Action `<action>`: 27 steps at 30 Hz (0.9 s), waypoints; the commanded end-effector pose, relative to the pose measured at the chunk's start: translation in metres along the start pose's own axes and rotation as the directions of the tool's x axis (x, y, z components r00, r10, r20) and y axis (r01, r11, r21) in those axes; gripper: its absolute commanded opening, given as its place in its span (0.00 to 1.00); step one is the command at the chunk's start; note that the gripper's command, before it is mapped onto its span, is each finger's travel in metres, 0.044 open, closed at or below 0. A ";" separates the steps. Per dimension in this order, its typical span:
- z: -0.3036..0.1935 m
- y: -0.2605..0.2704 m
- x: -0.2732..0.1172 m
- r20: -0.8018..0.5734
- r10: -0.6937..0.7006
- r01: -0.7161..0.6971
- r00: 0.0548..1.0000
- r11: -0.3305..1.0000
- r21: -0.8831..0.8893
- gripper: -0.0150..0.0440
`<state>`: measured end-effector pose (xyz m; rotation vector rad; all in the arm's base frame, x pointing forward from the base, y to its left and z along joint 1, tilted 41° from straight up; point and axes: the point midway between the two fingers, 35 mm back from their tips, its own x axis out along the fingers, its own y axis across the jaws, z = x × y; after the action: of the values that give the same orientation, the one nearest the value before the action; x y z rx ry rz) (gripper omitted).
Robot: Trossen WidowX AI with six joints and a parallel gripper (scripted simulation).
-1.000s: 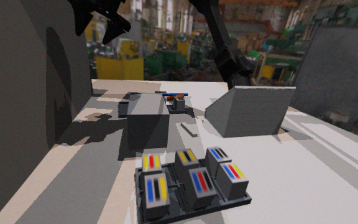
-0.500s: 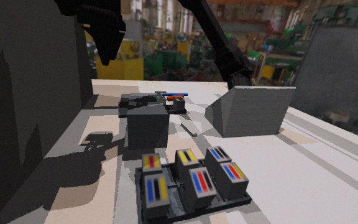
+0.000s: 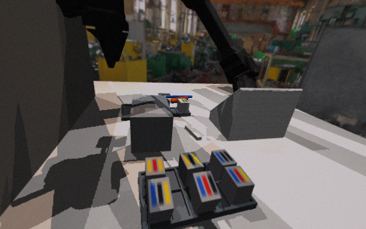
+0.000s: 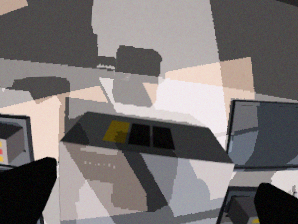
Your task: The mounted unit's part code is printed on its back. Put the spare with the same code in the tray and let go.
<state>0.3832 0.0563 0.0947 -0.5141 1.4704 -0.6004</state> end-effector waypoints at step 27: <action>-0.228 -0.158 0.061 -0.015 -0.006 0.015 1.000 0.116 0.993 1.00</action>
<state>0.1718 -0.0855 0.1531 0.5116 0.8129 -1.3793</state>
